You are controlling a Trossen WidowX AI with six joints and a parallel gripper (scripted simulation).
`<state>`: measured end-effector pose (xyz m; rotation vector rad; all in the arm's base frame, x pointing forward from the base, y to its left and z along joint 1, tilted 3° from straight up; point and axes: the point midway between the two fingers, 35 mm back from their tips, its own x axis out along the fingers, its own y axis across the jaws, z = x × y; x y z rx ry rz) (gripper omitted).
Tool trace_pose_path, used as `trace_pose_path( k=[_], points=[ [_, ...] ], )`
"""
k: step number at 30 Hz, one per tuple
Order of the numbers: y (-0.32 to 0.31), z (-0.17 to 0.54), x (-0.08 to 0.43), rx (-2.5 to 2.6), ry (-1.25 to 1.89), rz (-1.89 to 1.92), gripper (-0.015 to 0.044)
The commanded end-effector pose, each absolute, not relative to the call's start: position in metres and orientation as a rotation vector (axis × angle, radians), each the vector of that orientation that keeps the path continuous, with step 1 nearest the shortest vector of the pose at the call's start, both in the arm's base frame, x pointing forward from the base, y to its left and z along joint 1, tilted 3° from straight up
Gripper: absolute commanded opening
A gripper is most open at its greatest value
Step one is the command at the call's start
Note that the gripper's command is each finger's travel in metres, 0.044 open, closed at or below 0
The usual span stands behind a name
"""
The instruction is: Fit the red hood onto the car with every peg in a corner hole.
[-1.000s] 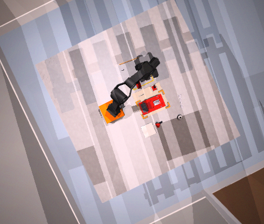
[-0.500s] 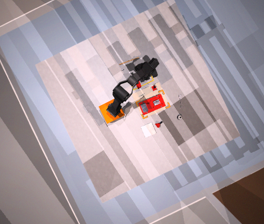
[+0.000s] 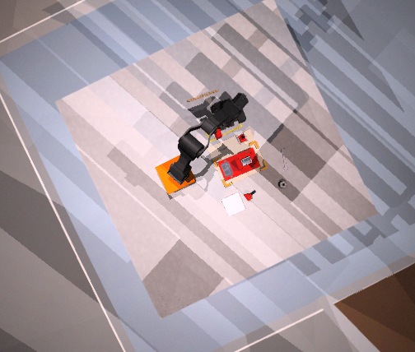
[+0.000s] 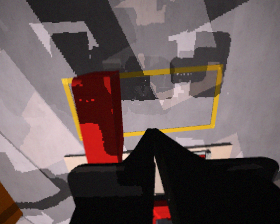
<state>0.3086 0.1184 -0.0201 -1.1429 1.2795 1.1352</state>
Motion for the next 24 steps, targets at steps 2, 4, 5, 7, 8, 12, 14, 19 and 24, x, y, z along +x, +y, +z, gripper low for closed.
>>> trace_pose_path(
  k=[2,4,5,7,8,12,14,19,24],
  points=[
    [0.119,-0.021,0.304,-1.139,1.282,1.138,0.0000],
    [0.119,-0.021,0.302,-1.139,1.282,1.138,0.0000],
    [0.119,-0.021,0.302,-1.139,1.282,1.138,0.0000],
    [0.120,-0.021,0.300,-1.139,1.282,1.138,0.0000],
    [0.120,-0.021,0.300,-1.139,1.282,1.138,0.0000],
    [0.120,-0.020,0.297,-1.138,1.282,1.139,0.0000],
    [0.121,-0.020,0.296,-1.138,1.282,1.139,0.0000],
    [0.121,-0.020,0.293,-1.138,1.282,1.139,0.0000],
    [0.122,-0.020,0.289,-1.138,1.283,1.139,0.0000]
  ],
)
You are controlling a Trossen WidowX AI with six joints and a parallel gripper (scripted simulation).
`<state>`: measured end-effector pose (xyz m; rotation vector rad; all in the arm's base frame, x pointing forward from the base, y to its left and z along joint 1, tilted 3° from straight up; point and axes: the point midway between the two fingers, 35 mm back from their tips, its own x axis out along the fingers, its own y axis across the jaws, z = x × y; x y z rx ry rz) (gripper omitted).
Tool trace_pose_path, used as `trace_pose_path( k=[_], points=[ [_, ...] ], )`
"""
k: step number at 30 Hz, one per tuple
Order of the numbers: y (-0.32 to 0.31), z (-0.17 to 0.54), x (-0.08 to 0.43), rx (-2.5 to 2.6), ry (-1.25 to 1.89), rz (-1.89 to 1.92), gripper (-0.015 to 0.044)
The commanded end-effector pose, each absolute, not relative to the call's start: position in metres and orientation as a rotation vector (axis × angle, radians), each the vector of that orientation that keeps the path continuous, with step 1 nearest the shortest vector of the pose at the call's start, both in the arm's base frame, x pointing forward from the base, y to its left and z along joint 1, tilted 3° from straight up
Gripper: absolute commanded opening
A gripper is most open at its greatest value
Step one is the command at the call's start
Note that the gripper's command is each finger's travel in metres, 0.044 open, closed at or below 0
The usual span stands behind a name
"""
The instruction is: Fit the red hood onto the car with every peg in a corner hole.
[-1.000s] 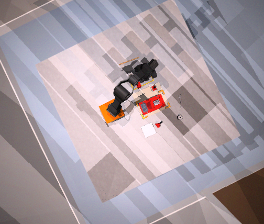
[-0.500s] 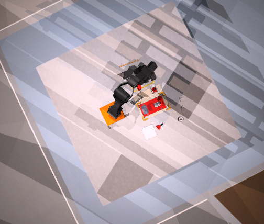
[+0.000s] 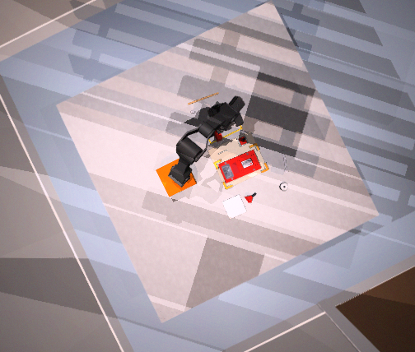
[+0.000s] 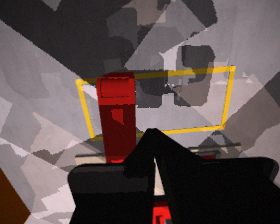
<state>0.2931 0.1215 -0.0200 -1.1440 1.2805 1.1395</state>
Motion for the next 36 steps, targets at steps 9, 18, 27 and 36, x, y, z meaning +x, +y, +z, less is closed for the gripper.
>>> trace_pose_path(
  k=[9,18,27,36],
  points=[
    [0.123,-0.020,0.283,-1.138,1.283,1.140,0.0000],
    [0.124,-0.020,0.278,-1.138,1.283,1.140,0.0000],
    [0.124,-0.020,0.272,-1.137,1.284,1.140,0.0000],
    [0.125,-0.020,0.266,-1.137,1.284,1.141,0.0000]
  ],
)
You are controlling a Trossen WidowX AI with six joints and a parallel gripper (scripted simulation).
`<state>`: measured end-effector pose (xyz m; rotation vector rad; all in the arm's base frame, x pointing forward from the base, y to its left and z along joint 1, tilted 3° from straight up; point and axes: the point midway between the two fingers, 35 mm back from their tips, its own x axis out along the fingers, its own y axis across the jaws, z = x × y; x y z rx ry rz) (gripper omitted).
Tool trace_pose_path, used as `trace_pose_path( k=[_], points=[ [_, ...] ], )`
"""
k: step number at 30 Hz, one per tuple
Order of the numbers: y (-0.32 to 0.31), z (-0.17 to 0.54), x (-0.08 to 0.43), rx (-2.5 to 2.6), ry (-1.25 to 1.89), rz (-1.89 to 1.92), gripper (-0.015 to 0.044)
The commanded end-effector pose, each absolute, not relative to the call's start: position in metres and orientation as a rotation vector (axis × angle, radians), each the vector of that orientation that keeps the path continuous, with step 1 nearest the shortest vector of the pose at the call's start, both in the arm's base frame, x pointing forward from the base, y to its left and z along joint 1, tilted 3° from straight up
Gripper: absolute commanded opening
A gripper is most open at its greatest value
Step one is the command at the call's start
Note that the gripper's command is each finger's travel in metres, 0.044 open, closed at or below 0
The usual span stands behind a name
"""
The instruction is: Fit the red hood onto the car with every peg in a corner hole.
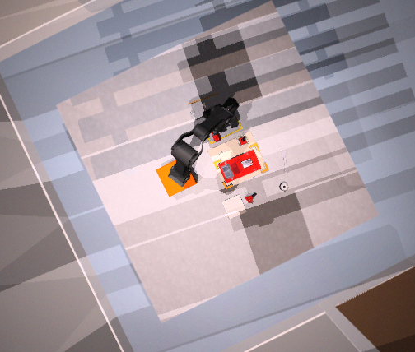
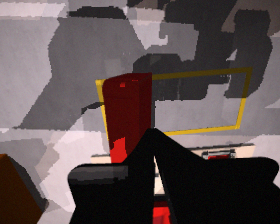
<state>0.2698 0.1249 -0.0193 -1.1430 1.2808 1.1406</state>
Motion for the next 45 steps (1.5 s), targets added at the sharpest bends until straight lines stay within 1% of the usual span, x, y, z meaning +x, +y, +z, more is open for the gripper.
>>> trace_pose_path(
  k=[1,23,27,33,45],
  points=[
    [0.125,-0.020,0.265,-1.137,1.284,1.141,0.0000],
    [0.126,-0.020,0.251,-1.136,1.285,1.142,0.0000],
    [0.127,-0.001,0.254,-1.136,1.284,1.142,0.0000],
    [0.128,0.059,0.257,-1.136,1.284,1.141,0.0000],
    [0.128,0.056,0.259,-1.141,1.273,1.136,0.0000]
  ],
)
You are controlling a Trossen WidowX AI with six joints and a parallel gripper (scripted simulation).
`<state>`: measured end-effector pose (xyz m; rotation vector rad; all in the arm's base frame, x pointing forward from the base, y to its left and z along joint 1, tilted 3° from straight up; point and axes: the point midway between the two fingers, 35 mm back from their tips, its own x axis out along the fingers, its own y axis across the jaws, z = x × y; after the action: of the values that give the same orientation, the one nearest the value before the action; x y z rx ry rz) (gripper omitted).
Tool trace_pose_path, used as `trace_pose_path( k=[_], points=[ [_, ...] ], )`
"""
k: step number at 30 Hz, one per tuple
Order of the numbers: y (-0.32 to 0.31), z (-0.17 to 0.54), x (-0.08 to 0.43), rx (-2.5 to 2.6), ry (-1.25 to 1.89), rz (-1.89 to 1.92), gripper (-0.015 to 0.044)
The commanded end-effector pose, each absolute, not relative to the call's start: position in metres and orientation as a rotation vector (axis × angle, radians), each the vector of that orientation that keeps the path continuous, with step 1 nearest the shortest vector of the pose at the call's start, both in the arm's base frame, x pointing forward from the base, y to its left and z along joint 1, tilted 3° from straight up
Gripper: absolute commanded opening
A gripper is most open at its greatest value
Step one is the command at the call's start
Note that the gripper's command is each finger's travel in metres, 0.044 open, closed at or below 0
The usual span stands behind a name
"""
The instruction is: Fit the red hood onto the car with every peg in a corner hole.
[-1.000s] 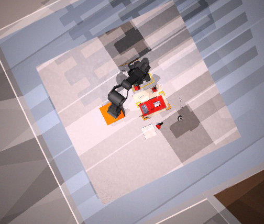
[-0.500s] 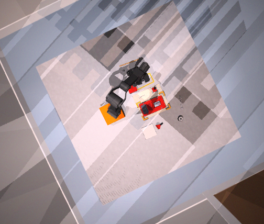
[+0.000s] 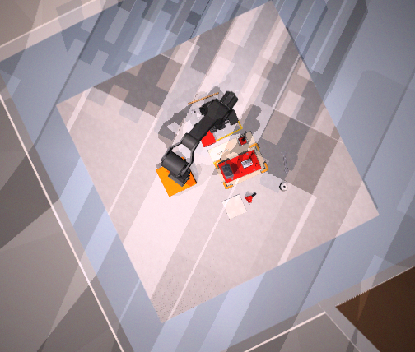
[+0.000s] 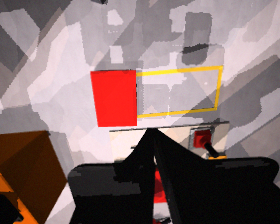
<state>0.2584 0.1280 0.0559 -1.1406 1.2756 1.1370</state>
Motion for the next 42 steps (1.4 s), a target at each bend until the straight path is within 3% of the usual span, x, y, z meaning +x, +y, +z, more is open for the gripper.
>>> trace_pose_path(
  k=[1,13,22,30,42],
  points=[
    [0.128,0.056,0.259,-1.141,1.273,1.136,0.0000],
    [0.128,0.056,0.259,-1.141,1.273,1.136,0.0000],
    [0.133,0.009,0.211,-1.136,1.286,1.146,0.0236],
    [0.133,0.006,0.210,-1.136,1.286,1.146,0.0440],
    [0.133,-0.004,0.210,-1.136,1.286,1.146,0.0440]
  ],
)
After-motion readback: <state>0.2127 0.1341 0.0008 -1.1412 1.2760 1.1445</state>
